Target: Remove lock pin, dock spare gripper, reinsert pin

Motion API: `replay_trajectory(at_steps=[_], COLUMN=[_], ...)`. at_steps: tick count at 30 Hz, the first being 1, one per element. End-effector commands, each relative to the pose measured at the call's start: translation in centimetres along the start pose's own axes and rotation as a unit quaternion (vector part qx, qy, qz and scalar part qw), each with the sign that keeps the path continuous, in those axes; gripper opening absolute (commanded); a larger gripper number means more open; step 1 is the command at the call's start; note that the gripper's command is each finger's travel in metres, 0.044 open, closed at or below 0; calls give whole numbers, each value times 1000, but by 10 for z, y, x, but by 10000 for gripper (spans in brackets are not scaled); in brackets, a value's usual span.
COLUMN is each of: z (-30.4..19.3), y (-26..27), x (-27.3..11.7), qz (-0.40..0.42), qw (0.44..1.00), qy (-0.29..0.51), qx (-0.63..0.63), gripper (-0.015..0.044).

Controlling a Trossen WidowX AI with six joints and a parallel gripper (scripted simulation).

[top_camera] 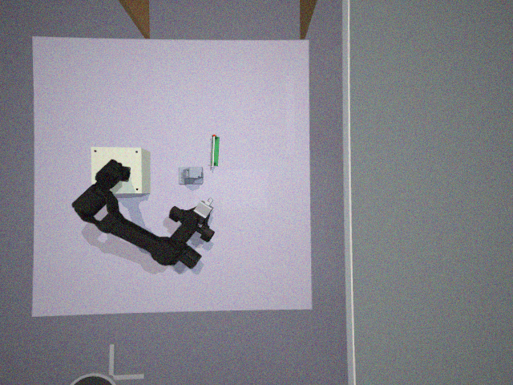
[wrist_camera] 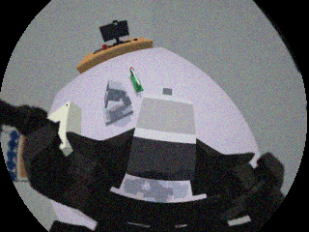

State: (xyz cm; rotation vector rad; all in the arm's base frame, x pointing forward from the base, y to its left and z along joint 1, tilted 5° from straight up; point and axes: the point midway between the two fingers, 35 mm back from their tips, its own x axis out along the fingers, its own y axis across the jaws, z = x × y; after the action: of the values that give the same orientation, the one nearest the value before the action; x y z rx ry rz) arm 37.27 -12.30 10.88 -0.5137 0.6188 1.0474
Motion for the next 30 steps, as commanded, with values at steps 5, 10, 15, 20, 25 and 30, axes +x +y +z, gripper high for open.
replay_trajectory(at_steps=[5,10,15,20,25,30], z=[0,3,8,13,18,23], y=[0,7,20,34,48,62], x=[0,-1,-3,-5,-7,-8], qz=[0,1,3,6,10,15], qw=[1000,999,995,985,972,953], qy=[0,-5,-15,-24,-33,-42], qx=[0,34,101,168,234,299], gripper=[0,0,0,0,0,0])
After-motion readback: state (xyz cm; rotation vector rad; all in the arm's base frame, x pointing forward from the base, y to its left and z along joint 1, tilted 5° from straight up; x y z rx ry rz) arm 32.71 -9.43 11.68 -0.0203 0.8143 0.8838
